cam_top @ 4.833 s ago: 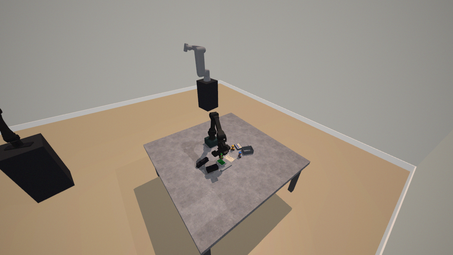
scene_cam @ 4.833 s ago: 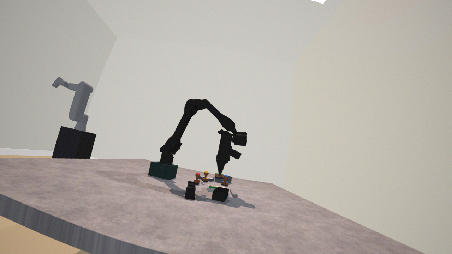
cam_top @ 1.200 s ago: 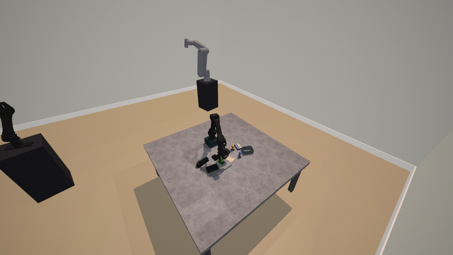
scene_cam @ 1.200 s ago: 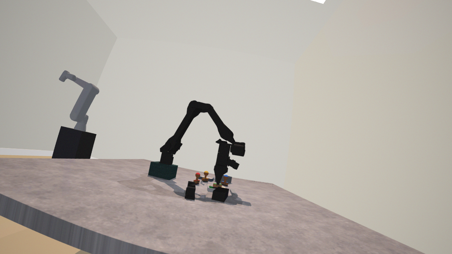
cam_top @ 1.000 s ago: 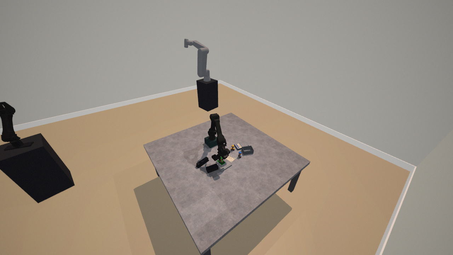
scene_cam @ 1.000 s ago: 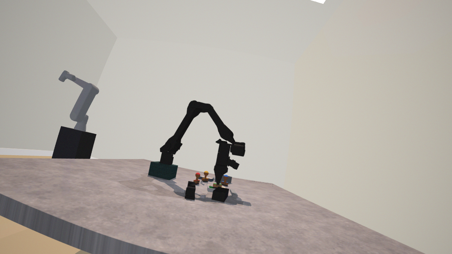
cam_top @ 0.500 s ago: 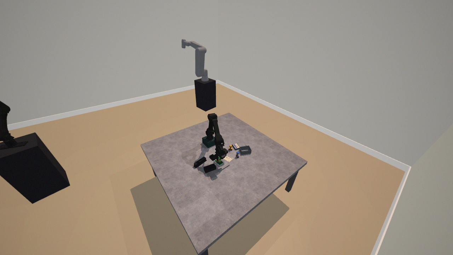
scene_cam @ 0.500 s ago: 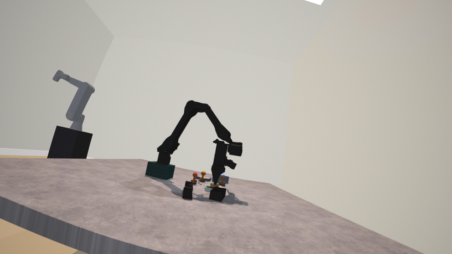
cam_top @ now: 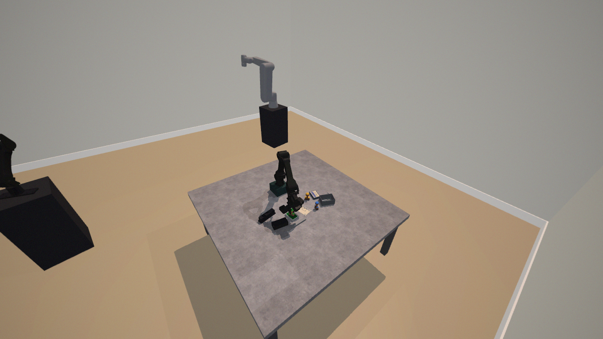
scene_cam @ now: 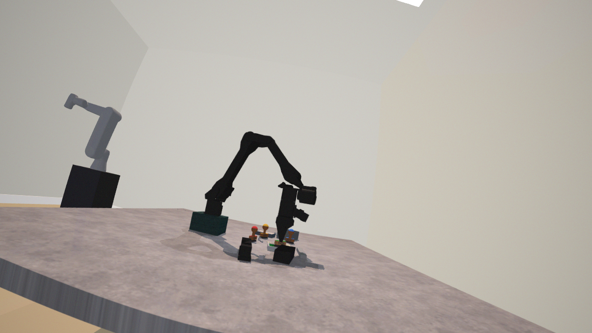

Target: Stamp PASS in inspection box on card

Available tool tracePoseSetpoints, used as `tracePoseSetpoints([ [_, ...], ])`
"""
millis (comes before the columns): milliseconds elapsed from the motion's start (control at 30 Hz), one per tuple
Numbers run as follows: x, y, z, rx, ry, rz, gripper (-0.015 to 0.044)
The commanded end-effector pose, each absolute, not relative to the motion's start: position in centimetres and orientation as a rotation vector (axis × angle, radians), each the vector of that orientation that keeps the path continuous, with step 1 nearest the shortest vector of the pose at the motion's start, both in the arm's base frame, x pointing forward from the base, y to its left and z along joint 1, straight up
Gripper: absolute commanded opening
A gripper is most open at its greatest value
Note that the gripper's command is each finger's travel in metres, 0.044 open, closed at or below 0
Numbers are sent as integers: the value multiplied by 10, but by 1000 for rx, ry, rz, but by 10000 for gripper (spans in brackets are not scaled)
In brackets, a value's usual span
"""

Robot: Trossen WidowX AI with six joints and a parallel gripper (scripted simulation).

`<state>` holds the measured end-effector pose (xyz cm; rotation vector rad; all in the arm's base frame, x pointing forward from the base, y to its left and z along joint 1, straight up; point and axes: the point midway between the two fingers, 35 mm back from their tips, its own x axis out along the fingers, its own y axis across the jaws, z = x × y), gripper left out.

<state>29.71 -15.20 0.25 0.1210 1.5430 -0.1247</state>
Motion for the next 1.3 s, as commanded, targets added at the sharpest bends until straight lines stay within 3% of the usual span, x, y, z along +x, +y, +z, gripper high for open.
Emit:
tracePoseSetpoints([
  [0,298,-152,1,122,1538,-123,0],
  [1267,298,-152,18,122,1538,-123,0],
])
